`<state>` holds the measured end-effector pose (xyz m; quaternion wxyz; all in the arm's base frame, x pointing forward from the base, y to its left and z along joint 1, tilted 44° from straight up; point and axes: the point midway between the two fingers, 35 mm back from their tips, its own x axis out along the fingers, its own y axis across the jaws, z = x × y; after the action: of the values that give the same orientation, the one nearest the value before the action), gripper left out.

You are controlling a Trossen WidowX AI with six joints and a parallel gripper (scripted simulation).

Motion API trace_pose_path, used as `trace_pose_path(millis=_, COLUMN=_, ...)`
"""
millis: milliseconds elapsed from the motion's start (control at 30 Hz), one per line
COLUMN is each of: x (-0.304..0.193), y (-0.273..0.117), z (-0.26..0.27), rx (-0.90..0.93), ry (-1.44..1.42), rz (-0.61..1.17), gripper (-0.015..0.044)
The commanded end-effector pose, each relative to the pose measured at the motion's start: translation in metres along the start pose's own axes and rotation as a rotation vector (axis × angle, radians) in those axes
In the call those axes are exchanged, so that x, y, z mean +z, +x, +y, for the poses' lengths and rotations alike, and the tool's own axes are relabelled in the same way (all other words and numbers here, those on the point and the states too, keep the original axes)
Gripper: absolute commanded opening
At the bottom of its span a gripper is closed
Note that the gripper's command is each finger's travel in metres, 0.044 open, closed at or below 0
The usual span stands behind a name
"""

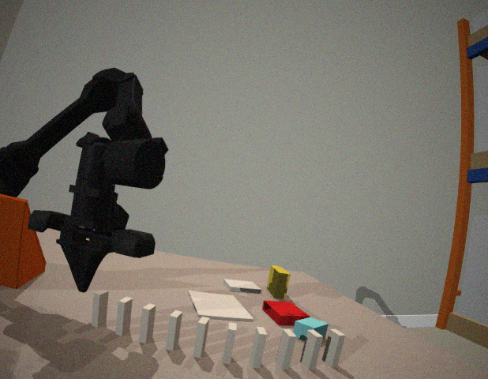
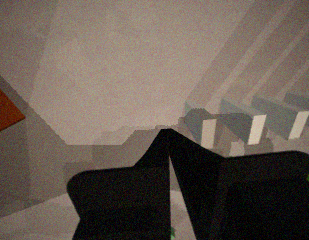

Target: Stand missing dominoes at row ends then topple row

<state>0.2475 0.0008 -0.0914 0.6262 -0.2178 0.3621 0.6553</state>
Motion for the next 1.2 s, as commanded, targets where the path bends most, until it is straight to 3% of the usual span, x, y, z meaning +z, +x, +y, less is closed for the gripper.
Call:
trace_pose_path(millis=0, x=0.002, y=0.024, z=0.008, rx=0.015, ry=0.015, rz=-0.011, gripper=0.0000)
trace_pose_path(millis=867, x=0.001, y=0.022, z=-0.025, rx=0.012, ry=0.007, rz=-0.006, gripper=0.0000)
trace_pose_path(millis=1167, x=0.001, y=-0.032, z=-0.051, rx=0.014, ry=0.016, rz=-0.010, gripper=0.0000)
